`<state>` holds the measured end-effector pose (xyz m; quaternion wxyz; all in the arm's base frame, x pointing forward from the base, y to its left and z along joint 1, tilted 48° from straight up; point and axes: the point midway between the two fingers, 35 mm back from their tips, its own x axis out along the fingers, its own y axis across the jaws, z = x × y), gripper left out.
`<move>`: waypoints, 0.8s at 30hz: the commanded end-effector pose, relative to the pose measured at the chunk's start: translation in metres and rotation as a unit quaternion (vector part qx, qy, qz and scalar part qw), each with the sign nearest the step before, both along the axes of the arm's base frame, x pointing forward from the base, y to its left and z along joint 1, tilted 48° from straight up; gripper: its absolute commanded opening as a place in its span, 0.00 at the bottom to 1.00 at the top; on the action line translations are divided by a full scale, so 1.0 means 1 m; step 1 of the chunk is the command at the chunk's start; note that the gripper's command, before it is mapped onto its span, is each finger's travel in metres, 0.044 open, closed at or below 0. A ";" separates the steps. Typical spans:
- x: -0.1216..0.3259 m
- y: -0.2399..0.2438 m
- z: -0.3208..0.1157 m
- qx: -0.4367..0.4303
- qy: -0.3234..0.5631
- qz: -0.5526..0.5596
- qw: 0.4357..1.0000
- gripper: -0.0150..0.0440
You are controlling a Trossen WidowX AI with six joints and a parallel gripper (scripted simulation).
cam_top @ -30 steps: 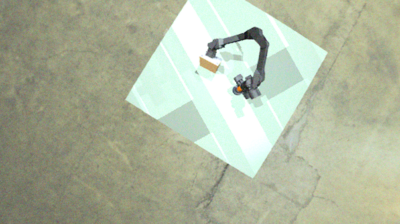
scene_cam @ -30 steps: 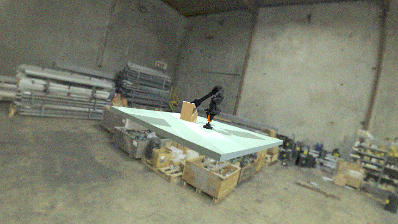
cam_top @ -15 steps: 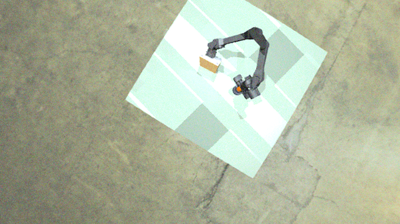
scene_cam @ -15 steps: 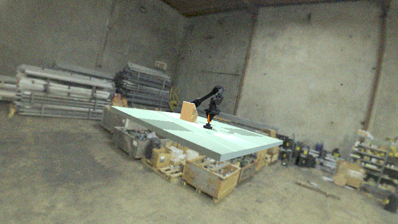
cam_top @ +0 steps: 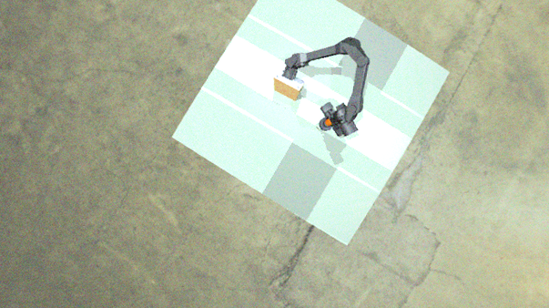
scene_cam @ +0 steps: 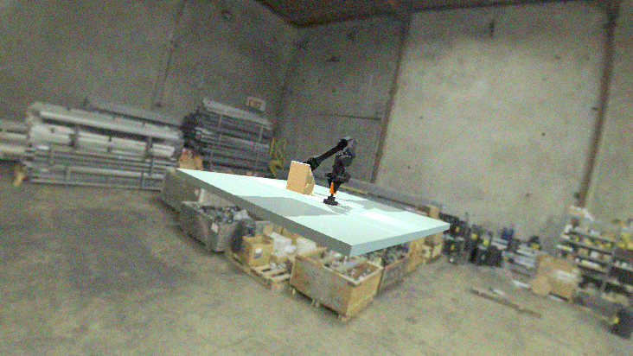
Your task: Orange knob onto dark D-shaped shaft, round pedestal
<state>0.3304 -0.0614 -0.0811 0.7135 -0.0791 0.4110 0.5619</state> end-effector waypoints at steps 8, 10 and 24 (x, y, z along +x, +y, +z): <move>0.001 -0.002 0.001 -0.004 -0.078 0.067 0.995 0.25; 0.001 -0.002 0.001 -0.004 -0.078 0.067 0.995 0.25; 0.001 0.001 -0.002 -0.004 -0.079 0.067 0.995 0.25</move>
